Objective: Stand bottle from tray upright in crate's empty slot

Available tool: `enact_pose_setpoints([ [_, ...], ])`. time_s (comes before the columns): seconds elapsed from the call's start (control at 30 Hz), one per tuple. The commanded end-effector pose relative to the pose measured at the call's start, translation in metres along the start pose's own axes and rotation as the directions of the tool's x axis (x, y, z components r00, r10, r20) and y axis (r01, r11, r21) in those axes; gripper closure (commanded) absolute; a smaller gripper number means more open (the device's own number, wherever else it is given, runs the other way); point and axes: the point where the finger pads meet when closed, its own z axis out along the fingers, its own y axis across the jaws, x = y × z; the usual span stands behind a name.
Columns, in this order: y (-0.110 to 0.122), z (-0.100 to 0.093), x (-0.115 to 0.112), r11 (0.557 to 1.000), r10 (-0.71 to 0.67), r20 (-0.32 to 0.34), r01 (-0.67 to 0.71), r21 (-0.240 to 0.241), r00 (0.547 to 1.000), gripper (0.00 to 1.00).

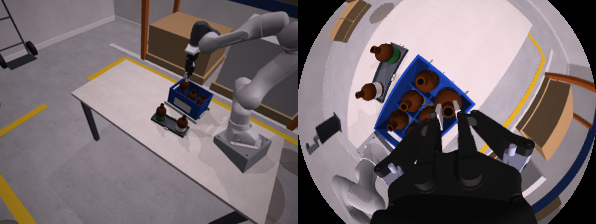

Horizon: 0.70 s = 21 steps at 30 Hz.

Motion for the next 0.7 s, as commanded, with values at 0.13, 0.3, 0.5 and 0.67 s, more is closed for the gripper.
enact_pose_setpoints([
  [0.13, 0.0016, -0.0002, -0.0001, 1.000, 0.006, -0.002, -0.006, -0.004, 1.000, 1.00],
  [0.3, 0.0016, -0.0002, -0.0001, 1.000, 0.006, -0.002, -0.006, -0.004, 1.000, 1.00],
  [0.5, 0.0016, 0.0002, -0.0001, 1.000, 0.006, -0.002, -0.006, -0.004, 1.000, 1.00],
  [0.67, 0.0016, 0.0016, -0.0001, 1.000, 0.006, -0.002, -0.006, -0.004, 1.000, 1.00],
])
